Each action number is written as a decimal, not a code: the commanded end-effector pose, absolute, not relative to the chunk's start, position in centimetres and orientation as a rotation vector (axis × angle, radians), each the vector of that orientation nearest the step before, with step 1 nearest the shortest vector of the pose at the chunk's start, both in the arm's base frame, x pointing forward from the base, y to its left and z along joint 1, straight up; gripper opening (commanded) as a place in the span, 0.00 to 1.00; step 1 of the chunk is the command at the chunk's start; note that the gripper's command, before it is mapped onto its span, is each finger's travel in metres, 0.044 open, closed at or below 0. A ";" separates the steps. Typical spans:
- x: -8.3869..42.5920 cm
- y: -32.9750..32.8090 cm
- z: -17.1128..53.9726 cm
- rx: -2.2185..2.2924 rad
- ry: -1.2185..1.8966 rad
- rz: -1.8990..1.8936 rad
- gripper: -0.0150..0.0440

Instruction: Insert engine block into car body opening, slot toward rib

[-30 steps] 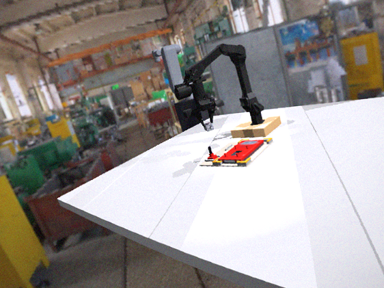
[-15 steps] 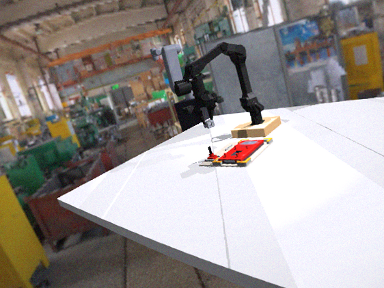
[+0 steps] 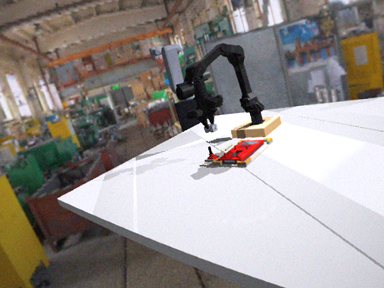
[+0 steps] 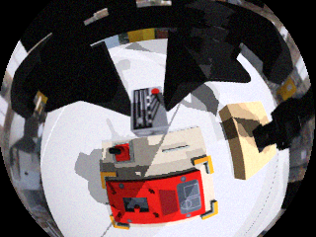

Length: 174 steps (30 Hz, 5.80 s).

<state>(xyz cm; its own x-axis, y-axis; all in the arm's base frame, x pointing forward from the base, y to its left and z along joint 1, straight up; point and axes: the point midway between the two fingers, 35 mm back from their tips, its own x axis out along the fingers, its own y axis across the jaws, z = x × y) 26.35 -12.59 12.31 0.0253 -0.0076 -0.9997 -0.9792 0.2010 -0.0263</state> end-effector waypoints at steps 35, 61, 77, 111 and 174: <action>33.1 -4.2 8.7 -1.845 0.661 1.786 0.25; 35.1 1.1 6.8 -2.185 0.151 2.097 0.43; 35.1 1.1 6.8 -2.196 0.130 2.108 0.52; 35.2 1.1 6.7 -2.237 0.053 2.146 0.52; 35.2 1.1 5.6 -2.180 0.160 2.092 0.52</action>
<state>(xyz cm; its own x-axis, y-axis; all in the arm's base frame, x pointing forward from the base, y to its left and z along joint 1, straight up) 35.21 1.11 5.65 0.0399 0.0015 -0.9992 -0.1581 -0.9874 -0.0078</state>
